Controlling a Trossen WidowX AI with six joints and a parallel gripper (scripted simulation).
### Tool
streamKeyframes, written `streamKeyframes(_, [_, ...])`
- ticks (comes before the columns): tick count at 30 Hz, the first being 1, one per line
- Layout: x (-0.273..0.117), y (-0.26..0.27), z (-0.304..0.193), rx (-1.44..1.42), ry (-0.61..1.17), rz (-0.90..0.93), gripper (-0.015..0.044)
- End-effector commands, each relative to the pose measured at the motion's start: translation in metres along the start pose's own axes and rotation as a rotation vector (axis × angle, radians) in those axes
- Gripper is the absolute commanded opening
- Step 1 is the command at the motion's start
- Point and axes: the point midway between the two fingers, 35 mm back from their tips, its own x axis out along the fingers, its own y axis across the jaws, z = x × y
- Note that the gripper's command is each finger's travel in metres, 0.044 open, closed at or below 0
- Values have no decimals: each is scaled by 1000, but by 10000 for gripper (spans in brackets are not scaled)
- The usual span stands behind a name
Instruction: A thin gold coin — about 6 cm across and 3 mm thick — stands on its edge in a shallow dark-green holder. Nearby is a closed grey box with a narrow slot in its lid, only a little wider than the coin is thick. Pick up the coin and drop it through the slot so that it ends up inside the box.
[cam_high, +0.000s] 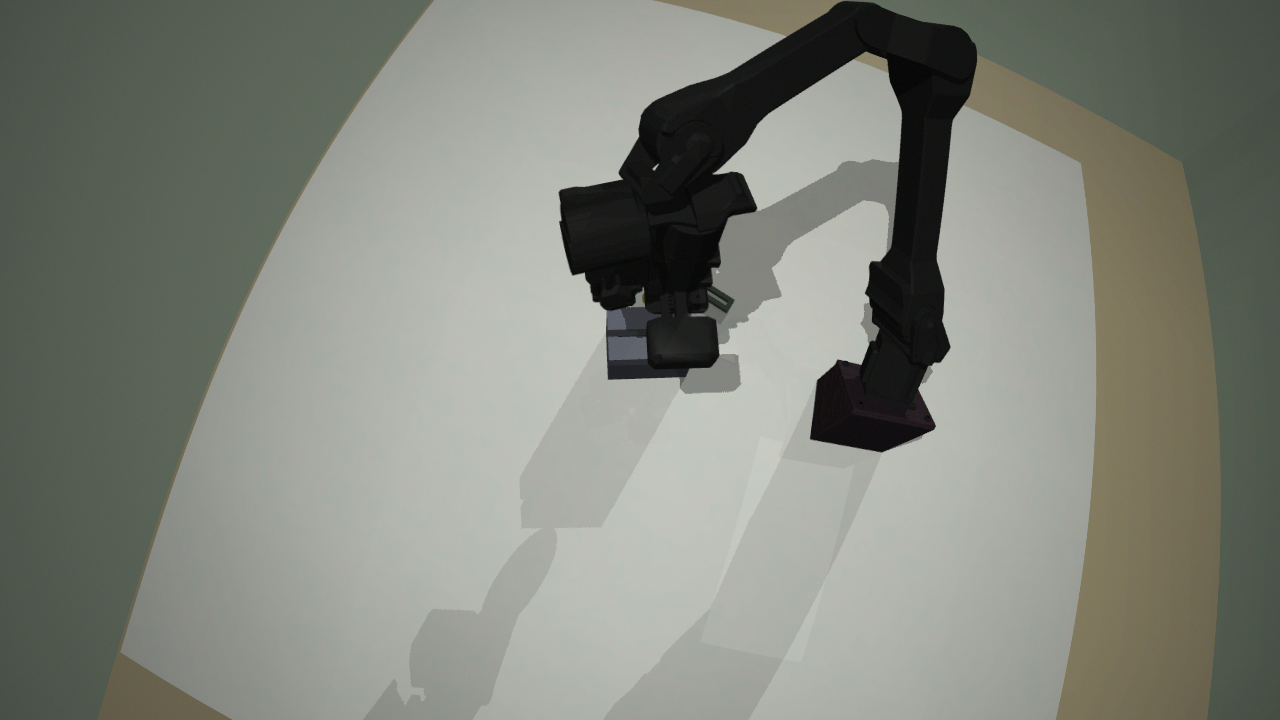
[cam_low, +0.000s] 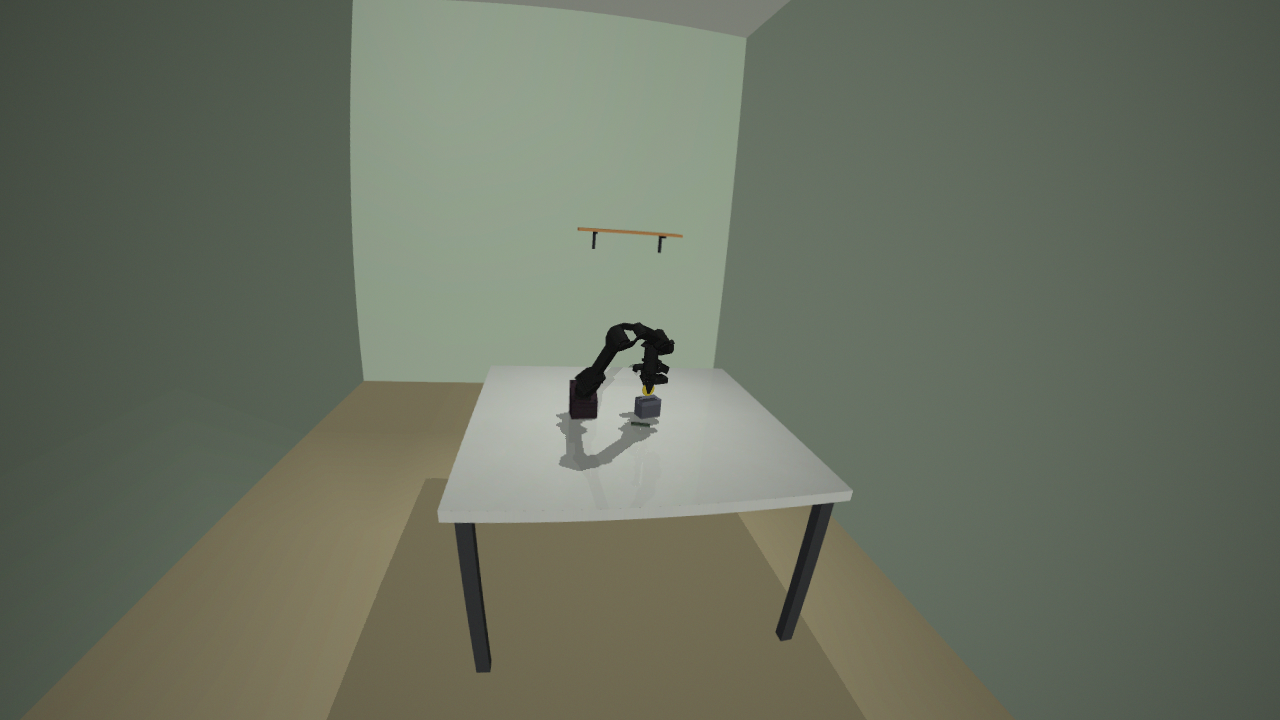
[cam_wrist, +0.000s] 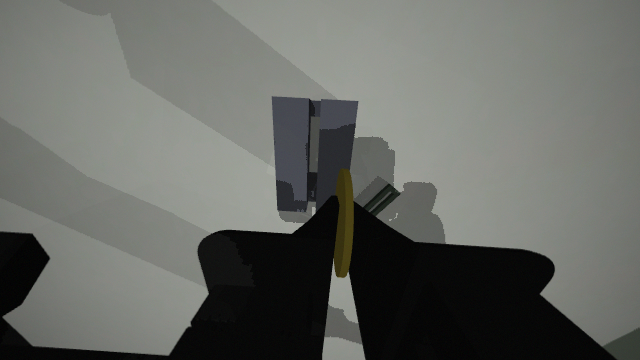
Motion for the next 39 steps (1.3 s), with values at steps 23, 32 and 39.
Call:
streamKeyframes(23, [1, 17, 15, -2, 2, -3, 0])
streamKeyframes(32, [2, 20, 18, 1, 2, -3, 0])
streamKeyframes(39, [2, 21, 17, 0, 1, -4, 0])
